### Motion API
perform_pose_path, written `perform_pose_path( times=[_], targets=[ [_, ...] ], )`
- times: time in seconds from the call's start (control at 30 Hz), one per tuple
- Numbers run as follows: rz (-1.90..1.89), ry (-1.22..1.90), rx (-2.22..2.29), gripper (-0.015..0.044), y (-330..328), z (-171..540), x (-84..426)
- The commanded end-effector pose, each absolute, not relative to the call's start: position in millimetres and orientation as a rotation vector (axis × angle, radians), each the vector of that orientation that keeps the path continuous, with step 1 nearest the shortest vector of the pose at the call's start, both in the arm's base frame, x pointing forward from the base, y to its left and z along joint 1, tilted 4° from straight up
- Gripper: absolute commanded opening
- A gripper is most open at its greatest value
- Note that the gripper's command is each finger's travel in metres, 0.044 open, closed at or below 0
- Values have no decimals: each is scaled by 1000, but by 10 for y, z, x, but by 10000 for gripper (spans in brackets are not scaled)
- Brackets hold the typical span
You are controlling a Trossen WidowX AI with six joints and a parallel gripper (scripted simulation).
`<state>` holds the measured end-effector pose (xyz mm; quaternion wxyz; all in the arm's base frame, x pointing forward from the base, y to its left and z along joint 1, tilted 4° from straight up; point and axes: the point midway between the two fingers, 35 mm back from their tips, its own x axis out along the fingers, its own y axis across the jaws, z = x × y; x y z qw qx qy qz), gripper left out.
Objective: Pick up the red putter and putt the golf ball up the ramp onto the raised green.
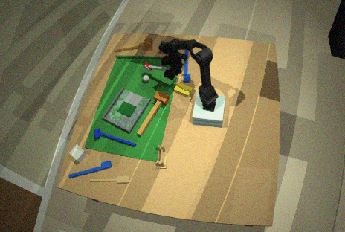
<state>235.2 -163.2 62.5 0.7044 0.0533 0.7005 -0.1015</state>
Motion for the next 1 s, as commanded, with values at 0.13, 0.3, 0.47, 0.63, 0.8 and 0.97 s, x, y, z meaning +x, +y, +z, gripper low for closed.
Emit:
perform_pose_path(
  times=[0.13,0.3,0.47,0.63,0.8,0.97],
  targets=[
    [-229,1558,116,0,-1648,506,2353],
    [-229,1559,116,0,-1654,426,2352],
    [-229,1559,116,0,-1658,345,2349],
    [-229,1559,116,0,-1659,306,2346],
    [-231,1556,123,0,-1651,340,2348],
    [-231,1556,123,0,-1651,340,2348]
  ],
)
